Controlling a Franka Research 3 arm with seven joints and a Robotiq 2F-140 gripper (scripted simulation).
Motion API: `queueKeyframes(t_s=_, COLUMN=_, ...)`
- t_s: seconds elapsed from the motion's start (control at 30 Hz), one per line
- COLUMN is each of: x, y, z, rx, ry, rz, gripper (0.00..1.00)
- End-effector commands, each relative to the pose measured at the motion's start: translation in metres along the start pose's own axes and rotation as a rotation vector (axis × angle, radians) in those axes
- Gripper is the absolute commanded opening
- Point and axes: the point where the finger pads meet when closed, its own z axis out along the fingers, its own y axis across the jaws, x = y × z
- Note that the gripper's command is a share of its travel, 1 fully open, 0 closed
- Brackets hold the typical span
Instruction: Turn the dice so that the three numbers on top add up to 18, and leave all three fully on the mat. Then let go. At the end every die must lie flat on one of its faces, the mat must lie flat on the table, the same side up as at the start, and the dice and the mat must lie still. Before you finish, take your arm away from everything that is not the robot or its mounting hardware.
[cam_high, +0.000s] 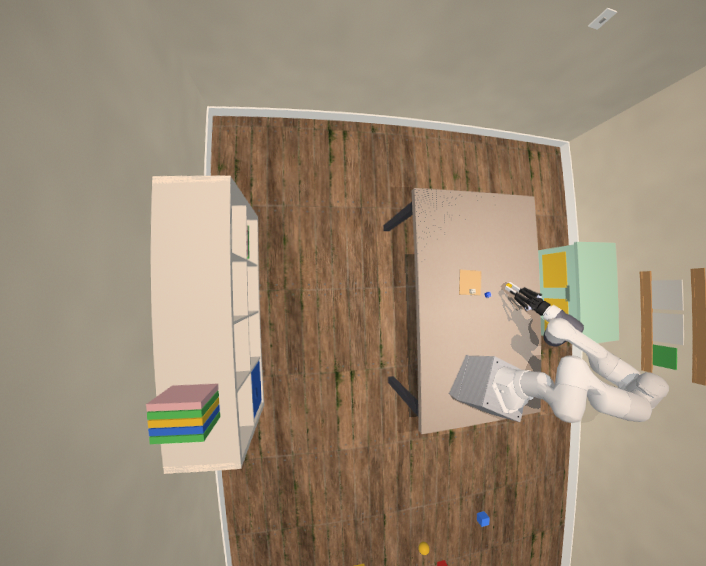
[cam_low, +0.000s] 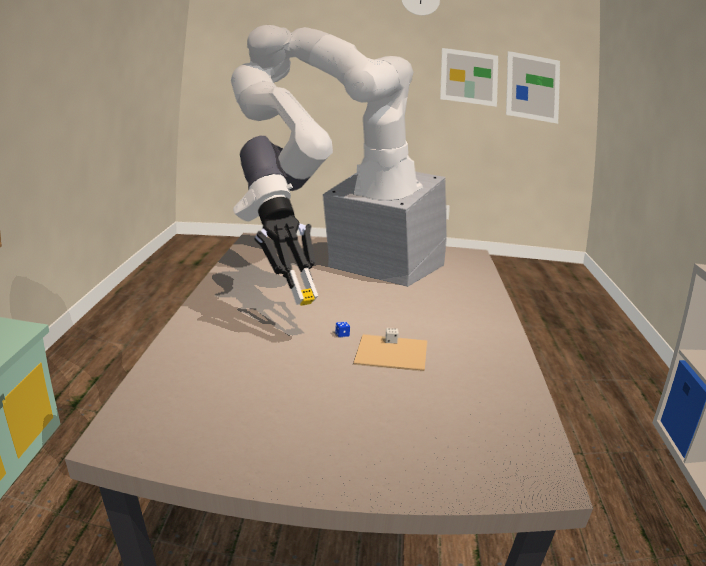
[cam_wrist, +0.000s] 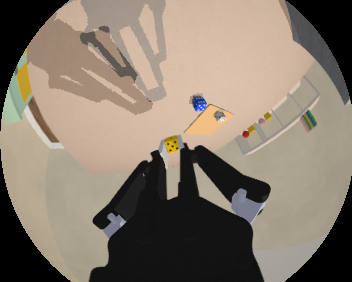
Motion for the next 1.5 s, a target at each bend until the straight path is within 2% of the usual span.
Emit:
queueKeyframes(t_s=0.0, x=0.000, y=0.016, z=0.004, rx=-0.085, ry=-0.101, rz=-0.114, gripper=0.13)
queueKeyframes(t_s=0.1, x=-0.001, y=0.015, z=0.004, rx=-0.085, ry=-0.156, rz=-0.116, gripper=0.13)
queueKeyframes(t_s=0.2, x=-0.001, y=0.015, z=0.004, rx=-0.085, ry=-0.157, rz=-0.116, gripper=0.13)
queueKeyframes(t_s=0.37, x=0.003, y=0.014, z=0.003, rx=-0.092, ry=-0.245, rz=-0.109, gripper=0.13)
queueKeyframes(t_s=0.5, x=0.003, y=0.014, z=0.002, rx=-0.092, ry=-0.279, rz=-0.110, gripper=0.13)
queueKeyframes(t_s=0.93, x=0.005, y=0.014, z=0.005, rx=-0.092, ry=-0.285, rz=-0.110, gripper=0.13)
queueKeyframes(t_s=1.47, x=0.037, y=0.012, z=0.035, rx=-0.092, ry=-0.285, rz=-0.110, gripper=0.13)
